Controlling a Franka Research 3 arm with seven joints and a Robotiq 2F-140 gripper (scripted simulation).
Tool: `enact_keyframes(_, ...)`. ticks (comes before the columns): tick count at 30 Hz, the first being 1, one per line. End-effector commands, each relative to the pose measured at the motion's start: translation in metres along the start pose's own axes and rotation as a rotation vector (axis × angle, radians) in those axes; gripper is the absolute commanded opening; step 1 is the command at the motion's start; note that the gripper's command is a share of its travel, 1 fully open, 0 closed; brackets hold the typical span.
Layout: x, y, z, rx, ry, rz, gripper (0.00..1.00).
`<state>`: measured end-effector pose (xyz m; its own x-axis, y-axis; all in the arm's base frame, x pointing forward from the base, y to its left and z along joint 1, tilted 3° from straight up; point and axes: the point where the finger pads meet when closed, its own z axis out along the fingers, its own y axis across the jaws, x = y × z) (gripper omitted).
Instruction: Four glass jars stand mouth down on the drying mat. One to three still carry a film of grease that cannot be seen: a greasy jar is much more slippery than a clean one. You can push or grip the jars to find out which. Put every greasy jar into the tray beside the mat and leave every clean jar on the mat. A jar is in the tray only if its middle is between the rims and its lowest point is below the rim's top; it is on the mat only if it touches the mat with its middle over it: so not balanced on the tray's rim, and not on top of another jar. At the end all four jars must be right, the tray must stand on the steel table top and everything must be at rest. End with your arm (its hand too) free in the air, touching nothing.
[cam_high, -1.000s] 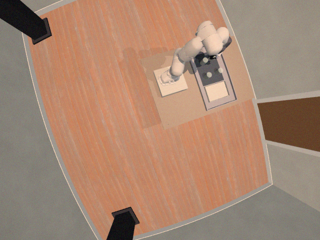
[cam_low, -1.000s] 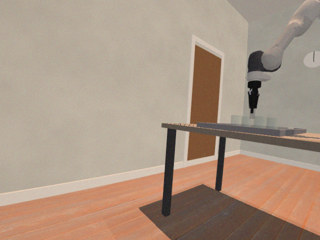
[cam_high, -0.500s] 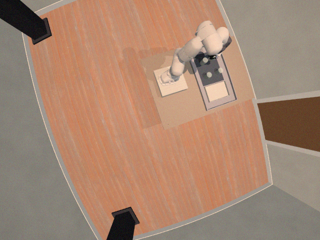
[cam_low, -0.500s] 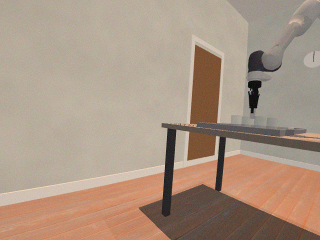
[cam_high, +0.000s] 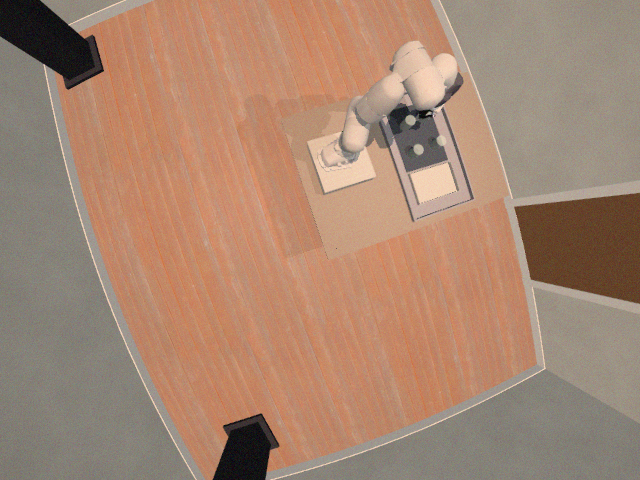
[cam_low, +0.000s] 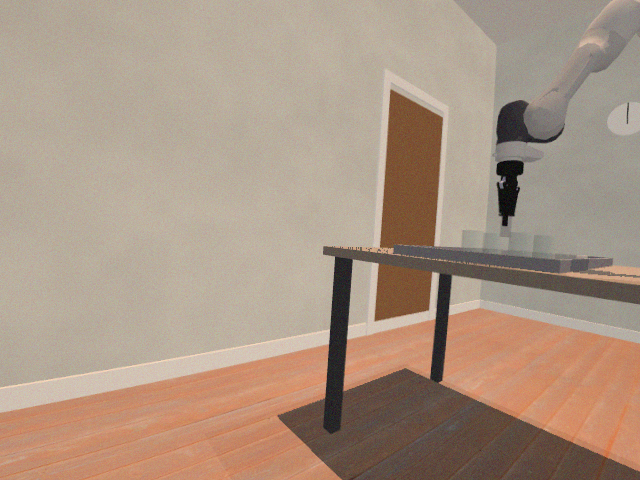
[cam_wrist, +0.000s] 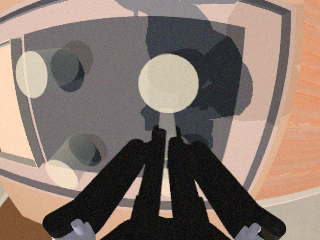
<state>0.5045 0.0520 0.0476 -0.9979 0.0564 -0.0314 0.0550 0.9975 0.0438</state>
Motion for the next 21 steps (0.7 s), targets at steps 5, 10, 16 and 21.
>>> enact_keyframes(5, 0.0004, 0.0004, -0.0013, -0.002, -0.003, -0.004, 0.00)
enact_keyframes(10, 0.0010, 0.0004, -0.0018, -0.002, -0.003, -0.004, 0.00)
enact_keyframes(16, 0.0018, 0.0004, -0.0024, -0.002, -0.003, -0.004, 0.00)
enact_keyframes(21, 0.0025, 0.0004, -0.0029, -0.002, -0.003, -0.004, 0.00)
